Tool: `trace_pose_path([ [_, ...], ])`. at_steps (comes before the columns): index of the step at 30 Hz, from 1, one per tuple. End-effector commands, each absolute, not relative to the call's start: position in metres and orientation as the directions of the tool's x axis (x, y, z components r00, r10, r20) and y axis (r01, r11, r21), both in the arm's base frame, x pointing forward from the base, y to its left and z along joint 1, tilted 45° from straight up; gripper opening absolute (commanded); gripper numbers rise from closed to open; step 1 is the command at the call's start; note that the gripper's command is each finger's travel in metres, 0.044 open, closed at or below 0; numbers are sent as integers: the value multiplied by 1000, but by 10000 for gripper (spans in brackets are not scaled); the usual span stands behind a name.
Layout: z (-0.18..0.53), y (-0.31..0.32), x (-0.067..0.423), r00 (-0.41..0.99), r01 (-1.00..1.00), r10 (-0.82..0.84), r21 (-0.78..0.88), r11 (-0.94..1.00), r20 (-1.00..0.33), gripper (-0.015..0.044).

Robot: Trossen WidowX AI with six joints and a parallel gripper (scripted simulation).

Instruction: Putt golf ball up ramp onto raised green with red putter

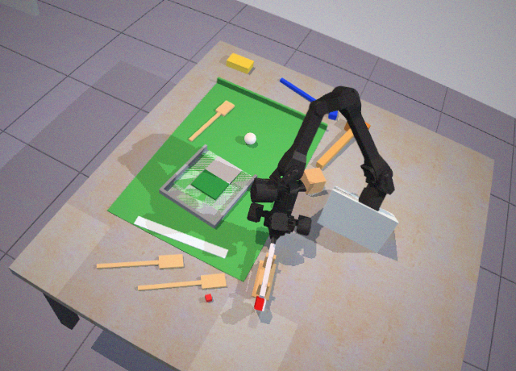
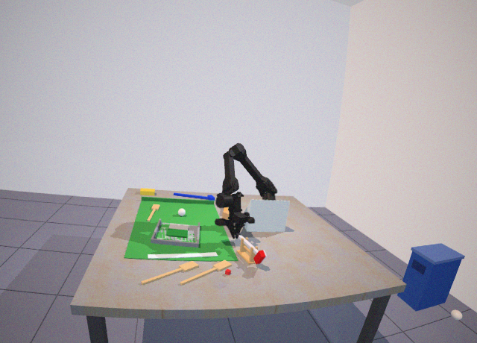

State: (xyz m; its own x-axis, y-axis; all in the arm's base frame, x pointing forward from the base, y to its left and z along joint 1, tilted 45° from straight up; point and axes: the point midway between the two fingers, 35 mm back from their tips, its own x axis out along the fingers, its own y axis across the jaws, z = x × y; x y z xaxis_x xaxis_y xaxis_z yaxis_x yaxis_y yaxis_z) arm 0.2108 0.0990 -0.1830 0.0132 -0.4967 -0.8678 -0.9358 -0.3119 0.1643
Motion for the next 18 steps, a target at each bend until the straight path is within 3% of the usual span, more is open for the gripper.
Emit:
trace_pose_path([
  [1, -181, 102, 211, 15, -936, -495, 162, -312, -869, 0],
  [18, -112, 170, 200, 12, -936, -493, 164, -313, -870, 0],
])
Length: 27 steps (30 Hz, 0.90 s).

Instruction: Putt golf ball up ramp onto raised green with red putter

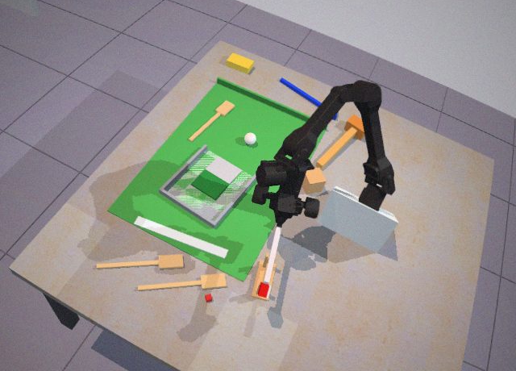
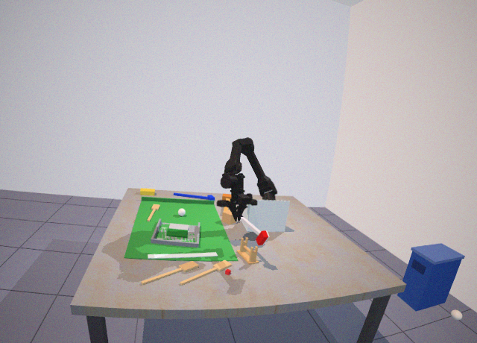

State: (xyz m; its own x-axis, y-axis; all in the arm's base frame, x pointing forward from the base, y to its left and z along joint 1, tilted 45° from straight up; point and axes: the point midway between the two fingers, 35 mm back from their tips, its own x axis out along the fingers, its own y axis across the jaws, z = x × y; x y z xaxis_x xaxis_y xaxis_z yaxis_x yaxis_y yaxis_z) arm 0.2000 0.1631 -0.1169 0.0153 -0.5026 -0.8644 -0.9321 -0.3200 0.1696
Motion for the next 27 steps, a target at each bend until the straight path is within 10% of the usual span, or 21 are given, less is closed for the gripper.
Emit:
trace_pose_path([
  [1, -116, 163, 201, 16, -934, -502, 166, -315, -864, 0],
  [27, 20, 66, 282, 115, -812, -554, -400, 426, -824, 0],
])
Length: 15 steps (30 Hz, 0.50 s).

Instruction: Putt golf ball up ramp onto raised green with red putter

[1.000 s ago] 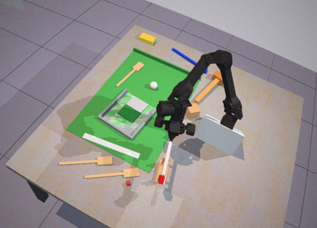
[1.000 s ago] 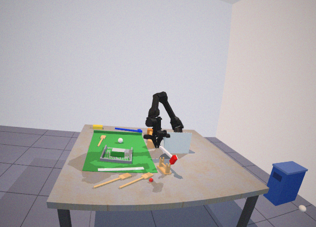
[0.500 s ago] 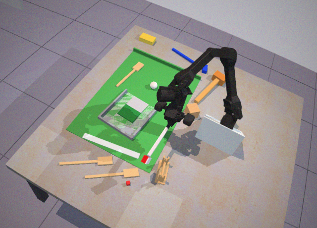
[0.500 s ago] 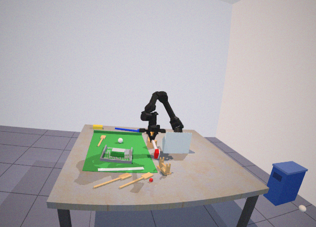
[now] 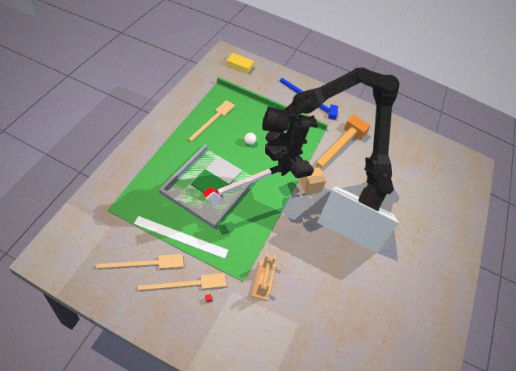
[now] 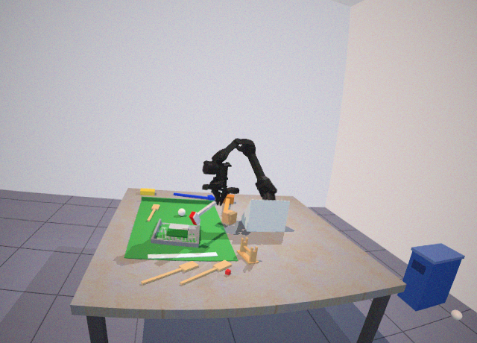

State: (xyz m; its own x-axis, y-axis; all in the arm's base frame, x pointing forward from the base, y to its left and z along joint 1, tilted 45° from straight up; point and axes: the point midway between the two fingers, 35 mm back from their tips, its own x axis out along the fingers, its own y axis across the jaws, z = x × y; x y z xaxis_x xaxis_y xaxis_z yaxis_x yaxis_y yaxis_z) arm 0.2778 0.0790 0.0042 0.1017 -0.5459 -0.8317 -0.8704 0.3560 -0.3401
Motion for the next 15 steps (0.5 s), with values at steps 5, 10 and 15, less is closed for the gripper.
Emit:
trace_pose_path([
  [5, 48, 40, 287, 125, -683, -579, -493, 539, -806, 0],
  [10, 74, 13, 287, 130, -526, -607, -574, 628, -784, 0],
  [15, 101, -15, 282, 130, -349, -638, -637, 687, -759, 0],
])
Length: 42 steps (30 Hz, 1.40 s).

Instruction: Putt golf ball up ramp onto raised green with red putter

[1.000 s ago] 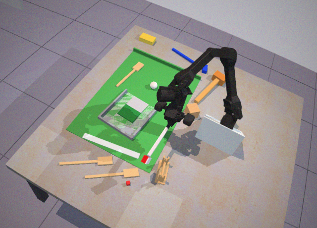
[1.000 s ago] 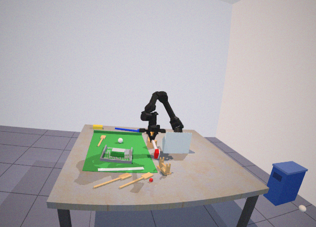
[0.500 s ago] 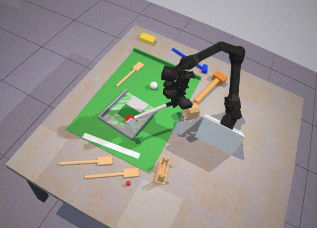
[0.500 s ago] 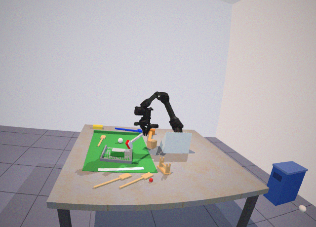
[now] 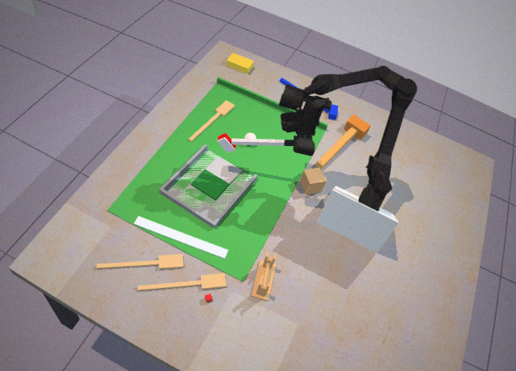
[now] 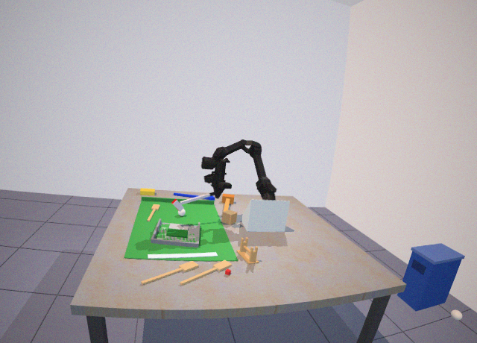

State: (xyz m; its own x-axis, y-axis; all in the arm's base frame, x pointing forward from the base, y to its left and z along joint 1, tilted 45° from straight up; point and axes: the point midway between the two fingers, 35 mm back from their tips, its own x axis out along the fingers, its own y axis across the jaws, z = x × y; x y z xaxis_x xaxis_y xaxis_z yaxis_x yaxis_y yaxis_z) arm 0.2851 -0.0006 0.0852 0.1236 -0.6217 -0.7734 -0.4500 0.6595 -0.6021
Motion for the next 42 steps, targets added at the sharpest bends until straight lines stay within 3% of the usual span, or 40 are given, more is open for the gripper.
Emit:
trace_pose_path([
  [1, 106, -20, 281, 129, -312, -645, -648, 695, -753, 0],
  [10, 148, -64, 261, 112, 11, -701, -705, 709, -704, 0],
  [42, 107, -107, 267, 112, 18, -703, -706, 708, -702, 0],
])
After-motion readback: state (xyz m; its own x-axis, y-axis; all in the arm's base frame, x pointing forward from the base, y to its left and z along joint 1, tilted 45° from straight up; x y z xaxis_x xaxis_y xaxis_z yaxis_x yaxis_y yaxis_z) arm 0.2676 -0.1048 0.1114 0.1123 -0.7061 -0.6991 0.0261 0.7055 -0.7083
